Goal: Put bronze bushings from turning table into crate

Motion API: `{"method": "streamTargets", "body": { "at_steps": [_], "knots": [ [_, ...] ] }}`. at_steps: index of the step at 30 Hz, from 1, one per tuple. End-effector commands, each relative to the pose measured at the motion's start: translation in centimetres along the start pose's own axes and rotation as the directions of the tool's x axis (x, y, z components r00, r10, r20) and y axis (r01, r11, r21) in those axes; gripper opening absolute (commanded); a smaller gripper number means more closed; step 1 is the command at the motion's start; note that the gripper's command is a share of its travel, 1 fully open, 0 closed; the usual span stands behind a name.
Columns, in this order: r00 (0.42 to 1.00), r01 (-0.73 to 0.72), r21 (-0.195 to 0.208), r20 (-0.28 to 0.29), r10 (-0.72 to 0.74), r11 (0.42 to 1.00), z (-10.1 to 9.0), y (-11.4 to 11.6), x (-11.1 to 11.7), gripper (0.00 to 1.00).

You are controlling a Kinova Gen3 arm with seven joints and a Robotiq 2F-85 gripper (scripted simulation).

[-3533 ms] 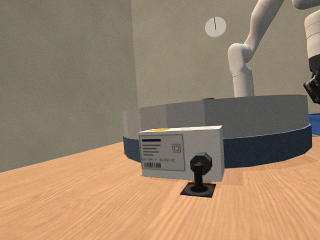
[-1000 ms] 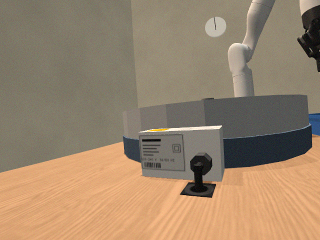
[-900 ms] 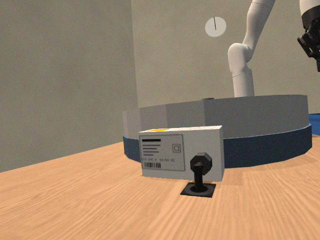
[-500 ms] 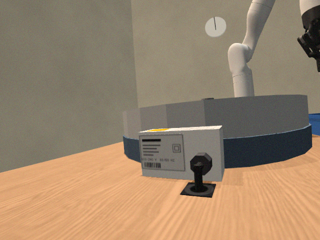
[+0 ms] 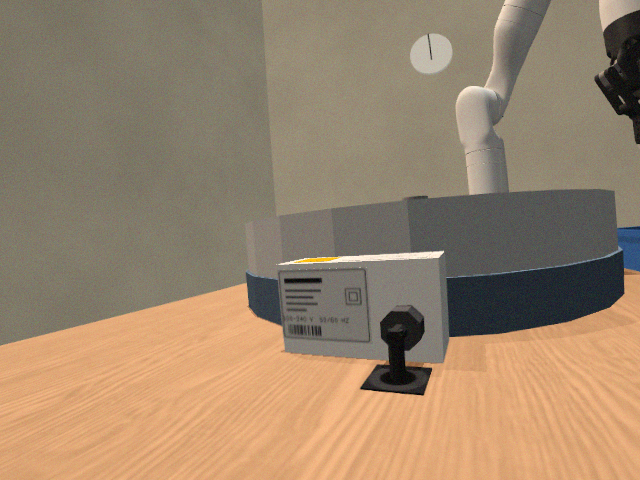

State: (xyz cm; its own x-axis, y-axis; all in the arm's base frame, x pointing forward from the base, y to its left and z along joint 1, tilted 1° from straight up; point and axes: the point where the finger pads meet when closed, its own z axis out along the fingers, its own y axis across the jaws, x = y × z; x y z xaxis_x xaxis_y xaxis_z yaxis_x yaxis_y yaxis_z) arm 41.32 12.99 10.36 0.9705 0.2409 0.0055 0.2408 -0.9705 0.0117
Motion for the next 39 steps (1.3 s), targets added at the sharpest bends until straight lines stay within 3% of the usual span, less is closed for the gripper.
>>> {"method": "streamTargets", "body": {
  "at_steps": [1,18,19,39],
  "knots": [
    [1.0,0.0,0.0,-0.002,0.0,1.0,-0.06,0.0,0.05,0.16],
    [1.0,0.0,0.0,-0.002,0.0,1.0,-0.06,0.0,0.05,0.16],
    [1.0,0.0,0.0,-0.002,0.0,1.0,-0.06,0.0,0.05,1.0],
    [1.0,0.0,0.0,-0.002,0.0,1.0,-0.07,0.0,0.05,1.0]
  ]
}}
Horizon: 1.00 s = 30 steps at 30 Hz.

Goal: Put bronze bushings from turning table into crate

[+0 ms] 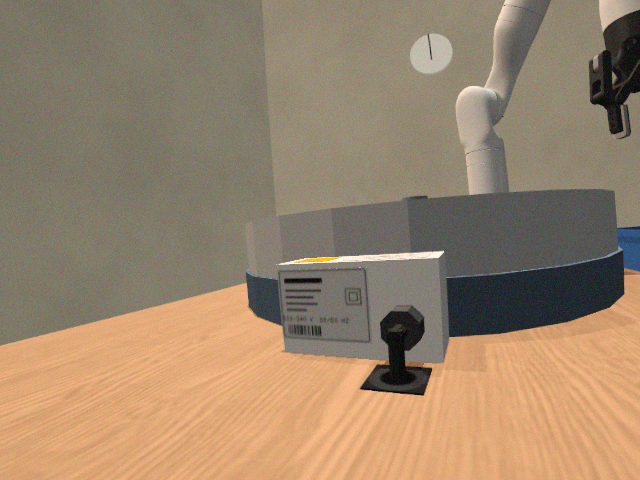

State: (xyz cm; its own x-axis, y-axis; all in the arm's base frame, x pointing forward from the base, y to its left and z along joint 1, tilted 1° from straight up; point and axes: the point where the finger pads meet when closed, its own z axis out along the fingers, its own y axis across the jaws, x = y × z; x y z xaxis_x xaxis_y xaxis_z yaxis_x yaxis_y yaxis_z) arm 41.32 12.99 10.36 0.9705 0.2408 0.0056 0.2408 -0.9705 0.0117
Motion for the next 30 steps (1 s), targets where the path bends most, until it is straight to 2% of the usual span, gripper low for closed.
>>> {"method": "streamTargets", "body": {
  "at_steps": [1,13,18,30],
  "knots": [
    [1.0,0.0,0.0,-0.002,0.0,1.0,-0.06,0.0,0.05,1.0],
    [1.0,0.0,0.0,-0.002,0.0,1.0,-0.06,0.0,0.05,1.0],
    [0.969,0.247,0.0,-0.002,-0.247,0.969,-0.35,-0.09,0.15,1.0],
    [0.969,0.247,0.0,-0.002,-0.247,0.969,-0.35,-0.09,0.15,1.0]
  ]
}}
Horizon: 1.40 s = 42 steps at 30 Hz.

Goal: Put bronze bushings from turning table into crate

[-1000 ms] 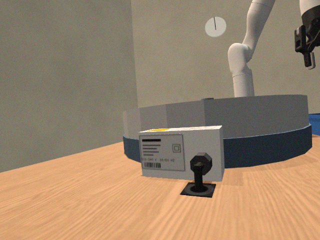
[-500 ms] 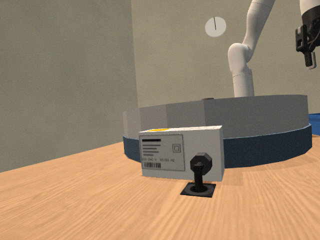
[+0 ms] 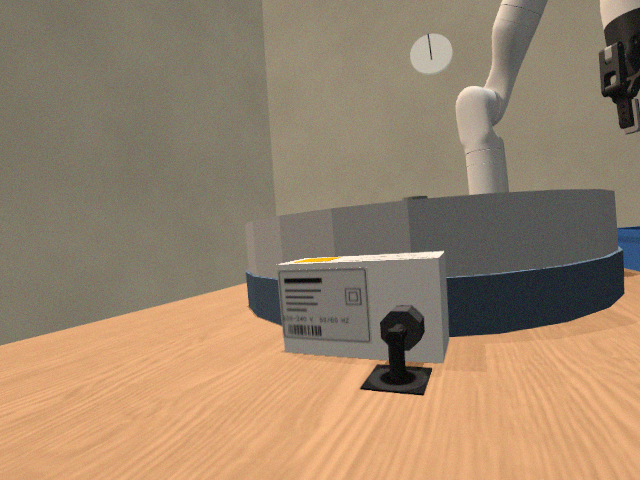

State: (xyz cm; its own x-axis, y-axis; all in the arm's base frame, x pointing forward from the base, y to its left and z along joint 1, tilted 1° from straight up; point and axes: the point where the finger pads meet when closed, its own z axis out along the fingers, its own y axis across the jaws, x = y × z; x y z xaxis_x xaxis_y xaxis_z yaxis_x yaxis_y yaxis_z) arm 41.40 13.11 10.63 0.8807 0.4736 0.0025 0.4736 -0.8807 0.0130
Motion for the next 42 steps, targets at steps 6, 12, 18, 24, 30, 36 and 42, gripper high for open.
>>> {"method": "streamTargets", "body": {
  "at_steps": [6,12,18,24,30,36,42],
  "knots": [
    [0.969,0.247,-0.001,-0.002,-0.247,0.969,-0.35,-0.05,0.17,1.0],
    [0.969,0.247,-0.001,-0.002,-0.247,0.969,-0.35,-0.05,0.17,1.0],
    [0.955,0.296,-0.001,-0.002,-0.296,0.955,-0.4,-0.07,0.19,1.0],
    [0.877,0.48,-0.001,-0.002,-0.48,0.877,-0.62,-0.12,0.29,1.0],
    [0.877,0.48,-0.001,-0.002,-0.48,0.877,-0.62,-0.12,0.29,1.0],
    [0.825,0.565,-0.002,-0.001,-0.565,0.825,-0.73,-0.15,0.33,1.0],
    [0.731,0.682,-0.002,-0.001,-0.682,0.731,-0.9,-0.18,0.41,1.0]
  ]
}}
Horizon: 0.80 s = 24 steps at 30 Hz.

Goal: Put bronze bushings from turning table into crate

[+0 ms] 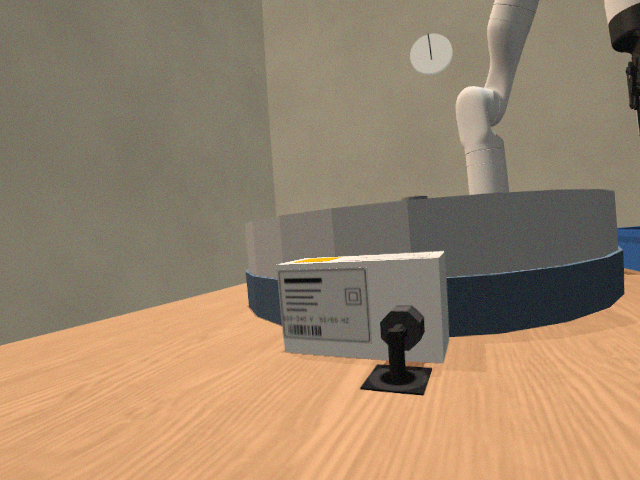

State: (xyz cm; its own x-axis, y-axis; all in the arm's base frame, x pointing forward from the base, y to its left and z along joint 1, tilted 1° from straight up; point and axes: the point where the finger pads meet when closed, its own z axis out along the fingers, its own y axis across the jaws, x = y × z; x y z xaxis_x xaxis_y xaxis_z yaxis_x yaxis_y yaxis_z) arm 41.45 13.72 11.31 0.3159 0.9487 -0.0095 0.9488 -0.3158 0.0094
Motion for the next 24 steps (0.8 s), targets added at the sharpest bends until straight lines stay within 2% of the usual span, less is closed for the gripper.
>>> {"method": "streamTargets", "body": {
  "at_steps": [1,9,14,24],
  "knots": [
    [1.0,-0.006,-0.004,-0.004,0.006,1.0,-0.22,0.28,-0.17,1.0],
    [1.0,-0.006,-0.004,-0.004,0.006,1.0,-0.22,0.28,-0.17,1.0],
    [0.97,0.242,-0.005,-0.003,-0.242,0.97,-0.49,0.31,-0.04,1.0],
    [0.97,0.242,-0.005,-0.003,-0.242,0.97,-0.49,0.31,-0.04,1.0]
  ]
}}
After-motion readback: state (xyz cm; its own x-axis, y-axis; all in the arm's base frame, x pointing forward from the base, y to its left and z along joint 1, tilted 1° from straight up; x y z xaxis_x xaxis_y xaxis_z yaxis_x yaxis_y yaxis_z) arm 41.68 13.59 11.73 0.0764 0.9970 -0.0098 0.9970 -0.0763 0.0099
